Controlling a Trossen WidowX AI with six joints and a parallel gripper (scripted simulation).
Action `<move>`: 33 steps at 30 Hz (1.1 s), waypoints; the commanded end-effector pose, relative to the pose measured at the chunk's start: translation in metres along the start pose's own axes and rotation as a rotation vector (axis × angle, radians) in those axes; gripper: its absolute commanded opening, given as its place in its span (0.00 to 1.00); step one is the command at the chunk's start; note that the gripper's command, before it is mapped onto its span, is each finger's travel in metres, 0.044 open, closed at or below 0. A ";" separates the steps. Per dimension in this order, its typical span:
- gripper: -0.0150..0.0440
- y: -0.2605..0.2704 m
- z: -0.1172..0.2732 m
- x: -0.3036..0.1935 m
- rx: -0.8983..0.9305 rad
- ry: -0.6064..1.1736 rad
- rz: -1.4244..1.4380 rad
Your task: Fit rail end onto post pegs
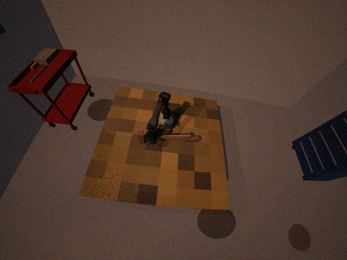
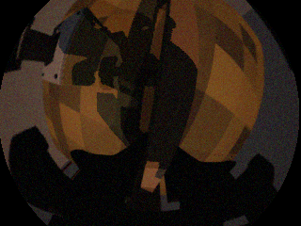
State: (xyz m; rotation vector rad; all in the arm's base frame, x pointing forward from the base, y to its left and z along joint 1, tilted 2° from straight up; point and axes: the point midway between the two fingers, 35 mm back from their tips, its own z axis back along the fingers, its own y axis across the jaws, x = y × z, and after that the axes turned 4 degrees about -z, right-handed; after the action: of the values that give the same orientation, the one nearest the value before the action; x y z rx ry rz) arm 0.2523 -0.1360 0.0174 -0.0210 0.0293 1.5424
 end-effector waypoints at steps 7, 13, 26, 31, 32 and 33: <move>0.25 -0.002 0.001 -0.004 -0.006 0.004 0.003; 0.25 -0.002 0.002 -0.006 -0.006 0.004 0.003; 0.25 -0.002 0.002 -0.010 -0.006 0.004 0.003; 0.25 -0.003 0.002 -0.012 -0.006 0.004 0.003; 0.25 -0.003 0.002 -0.012 -0.006 0.004 0.003; 0.25 -0.003 0.002 -0.012 -0.006 0.004 0.003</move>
State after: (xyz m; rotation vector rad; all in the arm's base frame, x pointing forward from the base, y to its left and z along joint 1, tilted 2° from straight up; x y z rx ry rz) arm 0.2527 -0.1461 0.0179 -0.0209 0.0294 1.5423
